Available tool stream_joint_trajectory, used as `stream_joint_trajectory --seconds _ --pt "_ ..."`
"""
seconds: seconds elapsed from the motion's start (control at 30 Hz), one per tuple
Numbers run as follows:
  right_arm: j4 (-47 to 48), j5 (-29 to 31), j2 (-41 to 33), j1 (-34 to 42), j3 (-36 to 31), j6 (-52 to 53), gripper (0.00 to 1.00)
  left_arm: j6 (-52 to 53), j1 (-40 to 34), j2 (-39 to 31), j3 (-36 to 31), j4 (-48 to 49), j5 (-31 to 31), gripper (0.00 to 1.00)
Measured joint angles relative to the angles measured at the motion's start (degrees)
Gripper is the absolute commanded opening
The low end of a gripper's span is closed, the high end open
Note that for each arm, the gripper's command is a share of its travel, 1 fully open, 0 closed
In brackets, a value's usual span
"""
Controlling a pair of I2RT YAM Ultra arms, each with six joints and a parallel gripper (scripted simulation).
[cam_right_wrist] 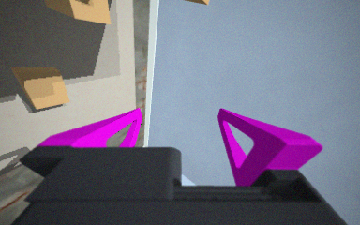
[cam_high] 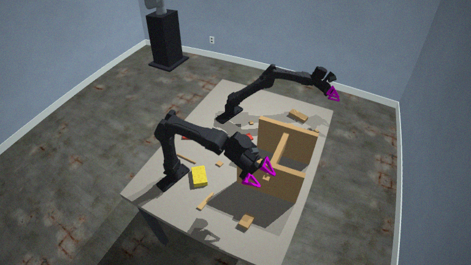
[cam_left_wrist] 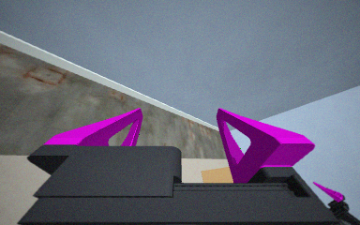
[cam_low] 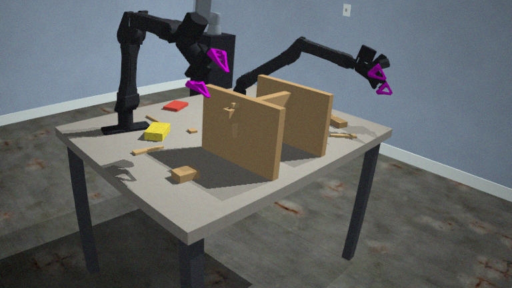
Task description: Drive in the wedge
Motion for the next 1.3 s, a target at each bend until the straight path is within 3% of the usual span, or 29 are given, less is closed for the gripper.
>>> stream_joint_trajectory --seconds 1.3 --pt "10.9 -2.0 -15.0 -7.4 -13.0 43.6 1.00 14.4 -18.8 -36.0 -31.1 2.2 -20.3 1.00"
